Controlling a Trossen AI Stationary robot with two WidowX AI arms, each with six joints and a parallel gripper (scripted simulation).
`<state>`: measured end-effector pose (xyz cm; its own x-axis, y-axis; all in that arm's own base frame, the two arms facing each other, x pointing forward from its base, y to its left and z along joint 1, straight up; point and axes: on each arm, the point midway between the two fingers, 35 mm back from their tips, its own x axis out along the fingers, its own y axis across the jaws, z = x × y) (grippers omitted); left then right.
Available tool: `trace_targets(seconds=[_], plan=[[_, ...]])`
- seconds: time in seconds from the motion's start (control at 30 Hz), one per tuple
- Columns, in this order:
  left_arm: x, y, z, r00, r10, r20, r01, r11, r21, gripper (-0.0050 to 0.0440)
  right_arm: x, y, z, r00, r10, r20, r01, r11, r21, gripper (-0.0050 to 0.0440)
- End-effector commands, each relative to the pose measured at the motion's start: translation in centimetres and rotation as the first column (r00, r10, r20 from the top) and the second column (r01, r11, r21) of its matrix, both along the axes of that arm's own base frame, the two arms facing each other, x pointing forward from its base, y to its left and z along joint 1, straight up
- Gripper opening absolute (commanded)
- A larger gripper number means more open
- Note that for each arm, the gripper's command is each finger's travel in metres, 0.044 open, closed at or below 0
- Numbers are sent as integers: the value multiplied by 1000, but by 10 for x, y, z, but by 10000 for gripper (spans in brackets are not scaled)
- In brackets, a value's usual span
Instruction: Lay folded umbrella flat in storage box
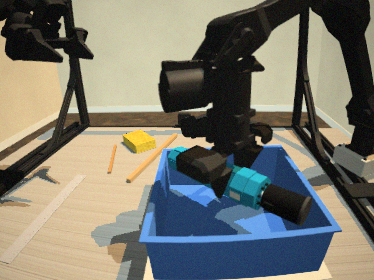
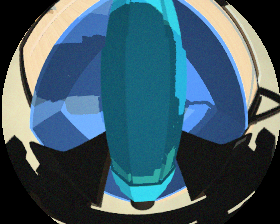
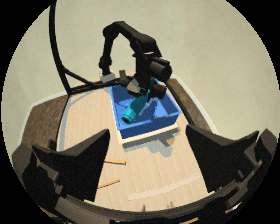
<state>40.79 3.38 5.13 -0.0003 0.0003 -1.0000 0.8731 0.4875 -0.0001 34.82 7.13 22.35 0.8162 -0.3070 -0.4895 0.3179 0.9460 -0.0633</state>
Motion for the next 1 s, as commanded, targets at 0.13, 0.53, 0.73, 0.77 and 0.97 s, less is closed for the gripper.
trace_targets(seconds=[0.13, 0.53, 0.73, 0.77, 0.97], plan=[[-4, 0, -37, 1000, -5, 0, 5, 1000, 0, 0, 0, 1, 1, 1000, 1, 2, -1, 1000, 1, 400], [-5, 0, -54, 1000, -5, 0, 5, 1000, 0, 0, 0, 1, 1, 1000, 1, 2, -1, 1000, 1, 400], [-5, 0, -60, 1000, -5, 0, 5, 1000, 0, 0, 0, 1, 1, 1000, 1, 2, -1, 1000, 1, 400], [-5, 0, -60, 1000, -5, 0, 5, 1000, 0, 0, 0, 1, 1, 1000, 1, 2, -1, 1000, 1, 400], [-5, 0, -60, 1000, -5, 0, 5, 1000, 0, 144, 0, 1, 1, 1000, 1, 2, -1, 1000, 1, 400]])
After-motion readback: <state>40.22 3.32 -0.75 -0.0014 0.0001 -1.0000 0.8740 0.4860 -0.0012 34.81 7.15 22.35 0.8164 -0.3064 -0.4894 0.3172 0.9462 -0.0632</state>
